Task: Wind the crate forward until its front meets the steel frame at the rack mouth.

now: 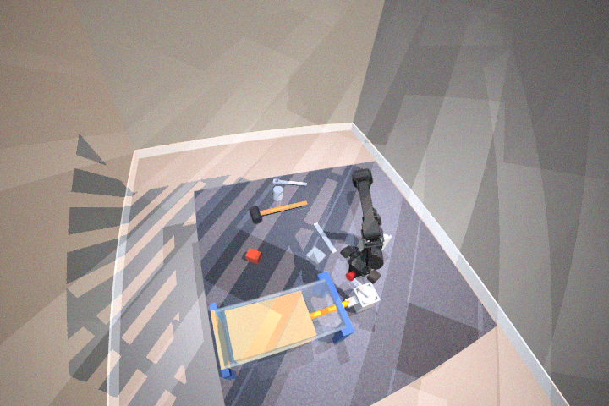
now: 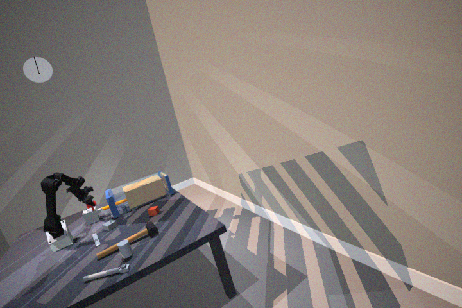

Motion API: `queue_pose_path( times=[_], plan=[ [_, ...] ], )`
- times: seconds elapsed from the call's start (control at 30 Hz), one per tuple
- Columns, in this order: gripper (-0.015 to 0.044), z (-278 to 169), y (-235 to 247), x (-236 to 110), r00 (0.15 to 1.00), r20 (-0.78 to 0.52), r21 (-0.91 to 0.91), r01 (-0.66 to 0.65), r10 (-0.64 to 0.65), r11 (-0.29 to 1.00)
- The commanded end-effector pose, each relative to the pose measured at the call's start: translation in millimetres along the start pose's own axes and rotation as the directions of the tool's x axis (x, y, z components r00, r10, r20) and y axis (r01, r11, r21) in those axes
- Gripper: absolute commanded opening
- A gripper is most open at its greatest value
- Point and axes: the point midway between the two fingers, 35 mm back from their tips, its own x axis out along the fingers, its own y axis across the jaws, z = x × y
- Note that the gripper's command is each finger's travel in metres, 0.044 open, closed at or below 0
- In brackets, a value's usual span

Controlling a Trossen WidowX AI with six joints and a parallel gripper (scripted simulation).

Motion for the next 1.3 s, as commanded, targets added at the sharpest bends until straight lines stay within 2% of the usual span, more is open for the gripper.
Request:
queue_pose_path(
  times=[0.0,1.27],
  plan=[
    [0.0,2.9,0.0,3.7,1.0,-0.004,0.003,0.003,-0.003,1.0],
    [0.0,51.7,21.1,25.9,1.0,-0.001,0.006,0.003,-0.003,1.0]
  ],
)
